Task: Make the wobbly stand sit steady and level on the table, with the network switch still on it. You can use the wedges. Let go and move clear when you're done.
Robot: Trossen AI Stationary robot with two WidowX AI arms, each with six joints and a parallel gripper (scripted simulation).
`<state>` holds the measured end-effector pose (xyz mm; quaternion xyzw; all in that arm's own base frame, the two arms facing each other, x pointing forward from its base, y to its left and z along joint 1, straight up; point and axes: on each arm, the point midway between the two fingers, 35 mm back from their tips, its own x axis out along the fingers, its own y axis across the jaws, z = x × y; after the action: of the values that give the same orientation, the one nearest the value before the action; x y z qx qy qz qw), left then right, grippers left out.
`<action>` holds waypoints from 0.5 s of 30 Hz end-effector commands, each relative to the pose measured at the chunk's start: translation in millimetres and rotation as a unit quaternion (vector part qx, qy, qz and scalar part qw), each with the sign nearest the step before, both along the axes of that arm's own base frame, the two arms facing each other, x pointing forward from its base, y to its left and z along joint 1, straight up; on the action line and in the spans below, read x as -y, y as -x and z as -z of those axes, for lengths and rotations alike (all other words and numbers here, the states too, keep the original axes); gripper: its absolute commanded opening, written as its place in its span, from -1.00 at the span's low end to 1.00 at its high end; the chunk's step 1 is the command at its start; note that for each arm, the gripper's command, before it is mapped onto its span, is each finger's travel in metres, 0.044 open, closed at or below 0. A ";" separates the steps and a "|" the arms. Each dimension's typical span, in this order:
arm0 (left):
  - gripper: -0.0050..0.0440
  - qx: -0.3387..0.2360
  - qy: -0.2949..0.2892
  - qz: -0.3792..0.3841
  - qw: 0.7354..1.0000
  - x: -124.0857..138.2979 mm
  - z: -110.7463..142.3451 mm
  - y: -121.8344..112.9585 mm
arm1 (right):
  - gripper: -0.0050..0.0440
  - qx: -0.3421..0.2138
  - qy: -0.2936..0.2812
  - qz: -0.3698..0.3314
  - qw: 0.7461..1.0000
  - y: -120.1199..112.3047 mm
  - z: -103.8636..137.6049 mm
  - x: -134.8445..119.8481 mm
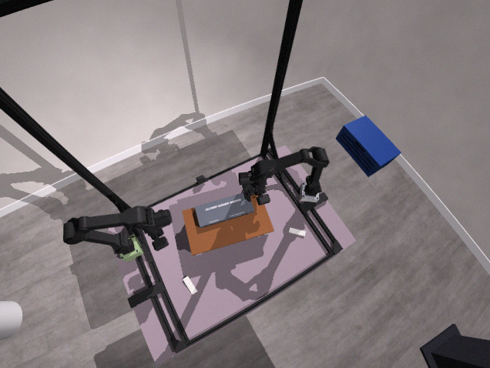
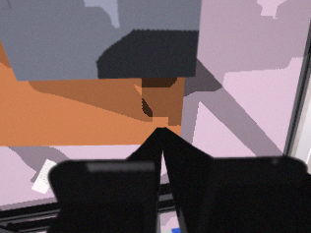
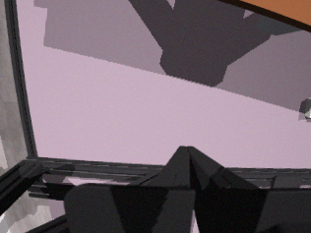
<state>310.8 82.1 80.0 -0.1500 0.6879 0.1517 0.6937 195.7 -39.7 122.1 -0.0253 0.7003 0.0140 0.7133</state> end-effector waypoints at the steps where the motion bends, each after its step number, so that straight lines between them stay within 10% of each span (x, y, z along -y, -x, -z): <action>1: -0.80 -0.004 0.002 -0.003 1.000 0.6 3.2 0.7 | -0.80 0.000 0.000 0.000 1.000 0.0 0.0 0.0; 15: -0.80 -0.004 0.002 -0.003 1.000 0.6 19.2 0.7 | -0.80 0.000 0.000 0.000 1.000 0.0 0.0 0.0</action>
<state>310.8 82.2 77.5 -0.1501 0.6882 0.1517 0.6934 195.7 -39.7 122.1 -0.0253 0.7003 0.0140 0.7133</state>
